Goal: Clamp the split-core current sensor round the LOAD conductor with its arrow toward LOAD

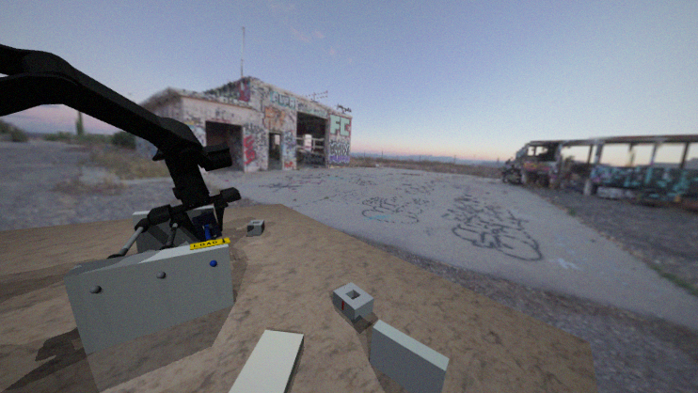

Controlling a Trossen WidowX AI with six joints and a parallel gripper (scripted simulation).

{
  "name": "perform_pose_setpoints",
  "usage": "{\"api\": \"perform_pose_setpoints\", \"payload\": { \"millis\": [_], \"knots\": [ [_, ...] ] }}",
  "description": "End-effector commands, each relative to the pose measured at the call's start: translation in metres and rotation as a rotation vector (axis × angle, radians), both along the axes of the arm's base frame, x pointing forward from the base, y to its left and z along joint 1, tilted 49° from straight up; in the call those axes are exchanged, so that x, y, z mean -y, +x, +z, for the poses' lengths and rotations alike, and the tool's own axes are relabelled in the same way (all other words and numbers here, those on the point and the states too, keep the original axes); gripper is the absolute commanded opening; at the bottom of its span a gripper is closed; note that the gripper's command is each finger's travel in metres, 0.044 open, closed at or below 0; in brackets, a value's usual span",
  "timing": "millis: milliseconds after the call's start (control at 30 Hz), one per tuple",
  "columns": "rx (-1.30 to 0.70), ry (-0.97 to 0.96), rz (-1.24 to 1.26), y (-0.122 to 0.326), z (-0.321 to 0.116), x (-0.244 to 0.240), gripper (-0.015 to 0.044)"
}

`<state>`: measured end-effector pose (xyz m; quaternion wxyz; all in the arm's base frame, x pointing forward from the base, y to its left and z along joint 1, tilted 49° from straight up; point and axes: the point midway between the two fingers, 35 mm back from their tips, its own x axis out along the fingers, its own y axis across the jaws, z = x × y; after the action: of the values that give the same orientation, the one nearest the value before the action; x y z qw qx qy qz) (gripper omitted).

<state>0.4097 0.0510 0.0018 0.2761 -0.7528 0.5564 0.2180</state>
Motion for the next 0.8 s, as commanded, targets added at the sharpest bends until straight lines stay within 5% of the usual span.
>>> {"api": "perform_pose_setpoints", "payload": {
  "millis": [0, 767],
  "knots": [
    [0.008, -0.003, 0.013, 0.0005, 0.0044, -0.0040, 0.0000],
    [0.000, 0.000, 0.000, 0.0000, 0.0000, 0.0000, 0.0000]
  ]
}}
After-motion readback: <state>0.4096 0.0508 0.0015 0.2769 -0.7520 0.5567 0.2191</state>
